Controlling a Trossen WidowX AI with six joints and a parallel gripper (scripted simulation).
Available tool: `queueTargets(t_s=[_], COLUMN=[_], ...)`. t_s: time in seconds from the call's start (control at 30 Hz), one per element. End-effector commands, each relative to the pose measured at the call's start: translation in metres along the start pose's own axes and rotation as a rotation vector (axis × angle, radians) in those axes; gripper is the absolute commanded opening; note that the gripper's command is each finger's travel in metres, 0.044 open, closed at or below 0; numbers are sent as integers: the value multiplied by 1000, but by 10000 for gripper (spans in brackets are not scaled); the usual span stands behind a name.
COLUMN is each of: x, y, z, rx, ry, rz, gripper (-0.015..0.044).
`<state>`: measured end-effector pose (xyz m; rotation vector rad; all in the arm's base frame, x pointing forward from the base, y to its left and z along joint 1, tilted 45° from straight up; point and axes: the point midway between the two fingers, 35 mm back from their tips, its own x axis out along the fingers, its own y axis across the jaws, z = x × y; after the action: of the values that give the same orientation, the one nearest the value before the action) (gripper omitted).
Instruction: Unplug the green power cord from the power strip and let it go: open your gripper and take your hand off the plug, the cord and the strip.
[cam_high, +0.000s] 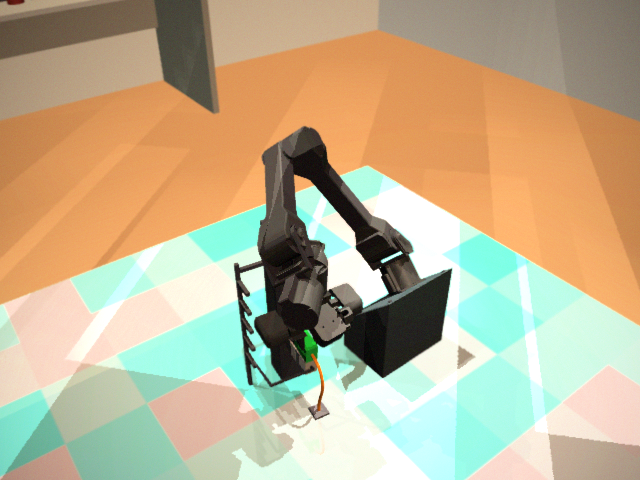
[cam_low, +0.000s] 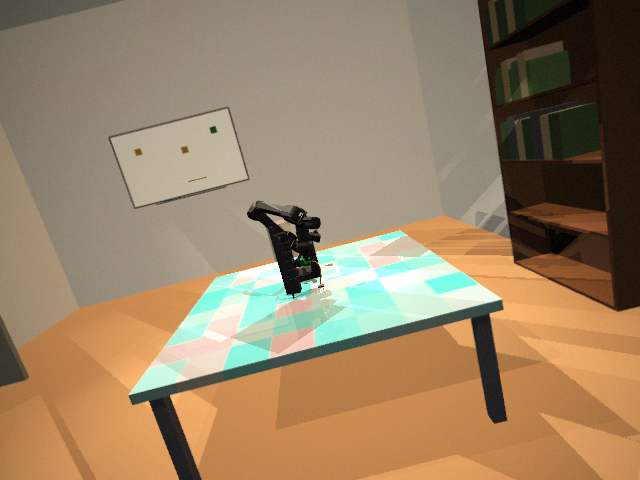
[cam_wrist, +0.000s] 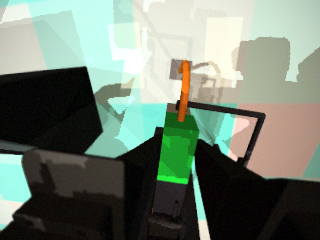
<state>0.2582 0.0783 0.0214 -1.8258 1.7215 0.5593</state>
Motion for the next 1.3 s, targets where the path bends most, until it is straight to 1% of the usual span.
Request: queueTargets(t_s=[0.0,0.17,0.2,0.37,0.67,0.77,0.9,1.27], x=[-13,-15,-10,-10,-10,-17,-17,-16], y=[-1,0,-2,-2,-2,-1,-1,-1], z=[42,50,37,37,37,38,37,20], rx=[14,14,31,31,31,14,14,13], ry=[-100,-100,-101,-101,-101,-96,-96,-96], rz=[-9,-9,-2,-2,-2,-11,-11,-11], gripper=[0,0,26,157,160,160,160,160])
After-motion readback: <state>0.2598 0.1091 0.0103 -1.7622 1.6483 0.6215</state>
